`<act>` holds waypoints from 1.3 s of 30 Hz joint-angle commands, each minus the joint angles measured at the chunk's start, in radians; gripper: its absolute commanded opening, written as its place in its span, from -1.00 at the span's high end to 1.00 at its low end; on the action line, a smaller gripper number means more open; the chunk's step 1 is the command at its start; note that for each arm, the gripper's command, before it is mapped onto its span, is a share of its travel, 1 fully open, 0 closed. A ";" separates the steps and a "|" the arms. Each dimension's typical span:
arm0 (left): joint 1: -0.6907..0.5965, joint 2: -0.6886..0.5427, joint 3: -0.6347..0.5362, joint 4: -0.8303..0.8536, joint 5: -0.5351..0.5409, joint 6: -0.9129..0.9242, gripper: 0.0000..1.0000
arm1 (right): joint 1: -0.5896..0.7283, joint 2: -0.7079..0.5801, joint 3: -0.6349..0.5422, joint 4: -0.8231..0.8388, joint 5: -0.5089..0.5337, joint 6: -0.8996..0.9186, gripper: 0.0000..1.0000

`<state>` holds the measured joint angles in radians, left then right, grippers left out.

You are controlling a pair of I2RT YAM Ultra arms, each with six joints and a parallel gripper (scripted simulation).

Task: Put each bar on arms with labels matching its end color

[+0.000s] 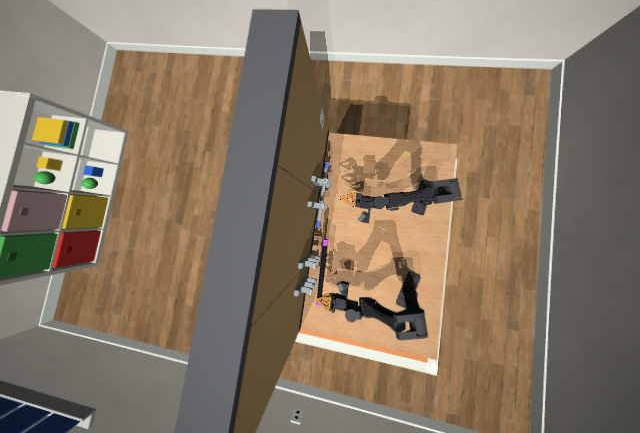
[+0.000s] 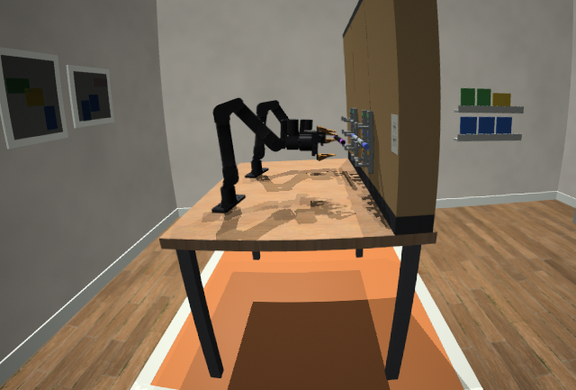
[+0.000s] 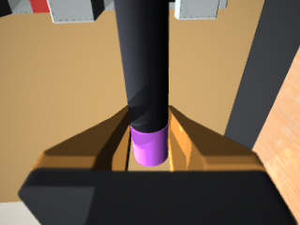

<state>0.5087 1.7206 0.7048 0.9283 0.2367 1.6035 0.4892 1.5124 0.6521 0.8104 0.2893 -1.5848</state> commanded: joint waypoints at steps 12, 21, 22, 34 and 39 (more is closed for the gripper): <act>-0.005 0.023 0.075 0.035 0.004 -0.032 1.00 | -0.010 -0.036 -0.006 0.021 -0.004 0.013 -1.00; -0.010 0.049 0.106 0.030 -0.001 -0.033 1.00 | -0.010 -0.036 -0.006 0.021 -0.004 0.013 -1.00; -0.010 0.049 0.106 0.030 -0.001 -0.033 1.00 | -0.010 -0.036 -0.006 0.021 -0.004 0.013 -1.00; -0.018 0.087 0.148 0.026 -0.008 -0.033 1.00 | -0.010 -0.036 -0.006 0.021 -0.004 0.013 -1.00; -0.019 0.096 0.159 0.024 -0.010 -0.033 1.00 | -0.010 -0.036 -0.006 0.021 -0.004 0.013 -1.00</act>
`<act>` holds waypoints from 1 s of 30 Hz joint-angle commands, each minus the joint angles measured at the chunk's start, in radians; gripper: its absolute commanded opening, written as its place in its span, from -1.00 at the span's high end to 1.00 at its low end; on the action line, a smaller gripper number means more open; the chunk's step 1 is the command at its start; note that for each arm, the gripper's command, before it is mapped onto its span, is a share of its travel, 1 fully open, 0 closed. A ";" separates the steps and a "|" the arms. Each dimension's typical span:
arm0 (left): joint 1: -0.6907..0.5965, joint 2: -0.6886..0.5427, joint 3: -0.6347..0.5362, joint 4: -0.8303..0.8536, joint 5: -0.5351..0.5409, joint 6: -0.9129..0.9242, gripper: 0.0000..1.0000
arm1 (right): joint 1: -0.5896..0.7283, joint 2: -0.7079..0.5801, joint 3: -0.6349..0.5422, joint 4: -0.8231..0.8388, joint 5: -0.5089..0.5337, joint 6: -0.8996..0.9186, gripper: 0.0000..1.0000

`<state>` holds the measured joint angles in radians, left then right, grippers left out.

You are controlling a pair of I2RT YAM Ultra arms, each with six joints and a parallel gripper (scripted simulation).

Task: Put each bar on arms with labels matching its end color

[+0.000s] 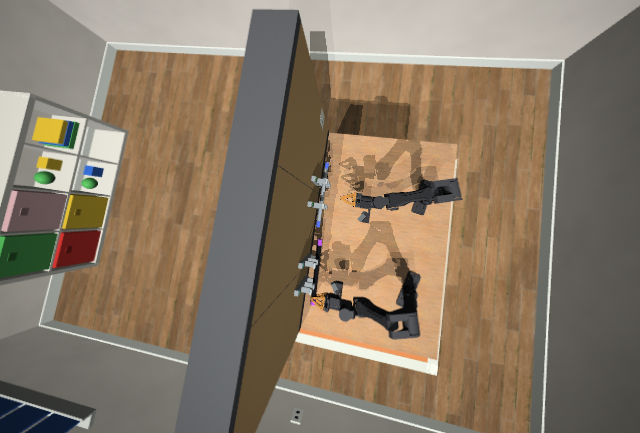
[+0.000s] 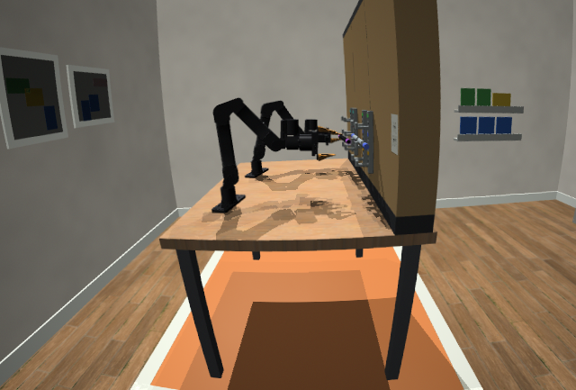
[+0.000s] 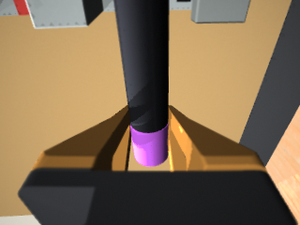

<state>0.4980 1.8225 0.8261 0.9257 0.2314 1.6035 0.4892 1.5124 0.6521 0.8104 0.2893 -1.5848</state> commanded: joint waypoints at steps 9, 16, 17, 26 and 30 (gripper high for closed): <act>-0.014 0.020 0.072 0.018 -0.010 -0.033 1.00 | -0.010 -0.036 -0.006 0.021 -0.004 0.013 -1.00; -0.017 0.036 0.094 0.012 -0.013 -0.033 1.00 | -0.010 -0.036 -0.006 0.021 -0.004 0.013 -1.00; -0.017 0.036 0.094 0.012 -0.013 -0.033 1.00 | -0.010 -0.036 -0.006 0.021 -0.004 0.013 -1.00; -0.022 0.061 0.129 0.002 -0.018 -0.033 1.00 | -0.010 -0.036 -0.006 0.021 -0.004 0.013 -1.00; -0.024 0.072 0.145 -0.003 -0.020 -0.033 1.00 | -0.010 -0.036 -0.006 0.021 -0.004 0.013 -1.00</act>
